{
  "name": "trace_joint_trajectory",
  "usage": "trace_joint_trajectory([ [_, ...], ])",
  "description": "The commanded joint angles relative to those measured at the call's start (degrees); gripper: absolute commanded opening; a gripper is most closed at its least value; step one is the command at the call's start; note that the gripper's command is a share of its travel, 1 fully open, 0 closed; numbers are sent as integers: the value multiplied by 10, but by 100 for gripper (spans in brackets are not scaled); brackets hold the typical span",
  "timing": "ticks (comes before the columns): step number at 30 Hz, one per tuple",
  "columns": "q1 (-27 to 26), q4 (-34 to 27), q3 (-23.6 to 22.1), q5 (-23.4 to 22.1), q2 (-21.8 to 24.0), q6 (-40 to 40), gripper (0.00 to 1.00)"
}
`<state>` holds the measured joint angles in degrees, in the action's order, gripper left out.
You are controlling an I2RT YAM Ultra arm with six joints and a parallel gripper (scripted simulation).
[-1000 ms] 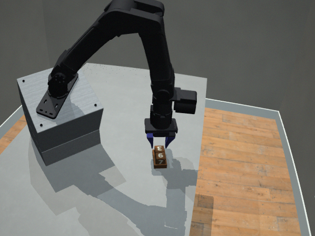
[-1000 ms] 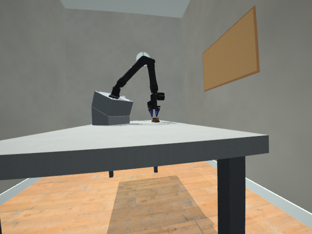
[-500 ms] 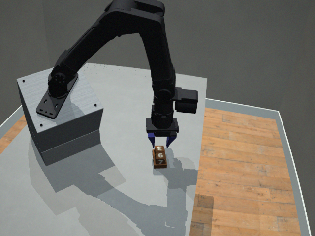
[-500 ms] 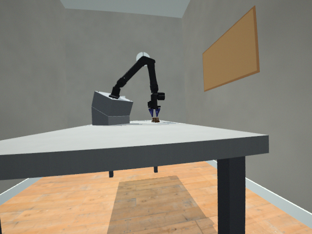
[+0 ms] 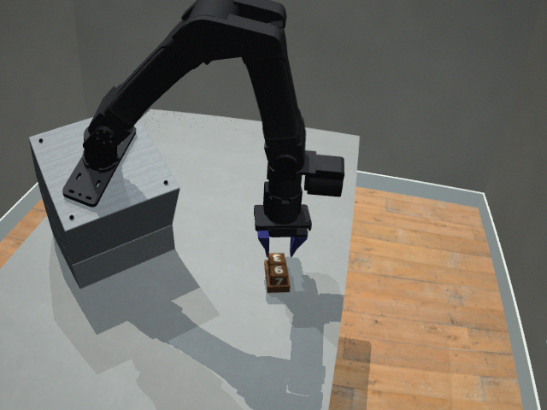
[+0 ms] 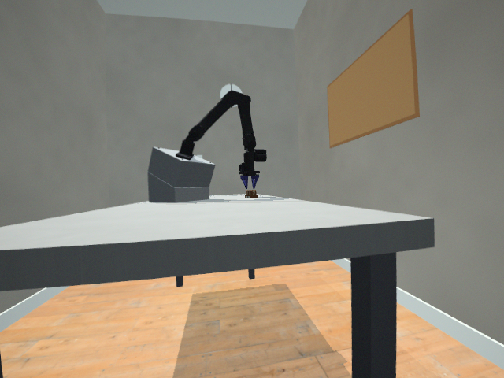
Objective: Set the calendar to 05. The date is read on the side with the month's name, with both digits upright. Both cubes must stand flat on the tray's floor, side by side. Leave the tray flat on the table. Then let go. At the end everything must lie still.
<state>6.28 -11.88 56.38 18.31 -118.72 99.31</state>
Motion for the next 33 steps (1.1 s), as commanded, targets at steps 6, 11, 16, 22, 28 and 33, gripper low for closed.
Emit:
trace_joint_trajectory([
  [6, 4, -3, 2, -6, 4, -1, 47],
  [11, 4, -3, 2, -6, 4, -1, 47],
  [16, 4, -3, 2, -6, 4, -1, 47],
  [22, 4, -3, 2, -6, 4, -1, 47],
  [28, 4, -1, -2, -6, 5, 0, 47],
  [33, 3, 3, -8, -6, 8, 0, 47],
])
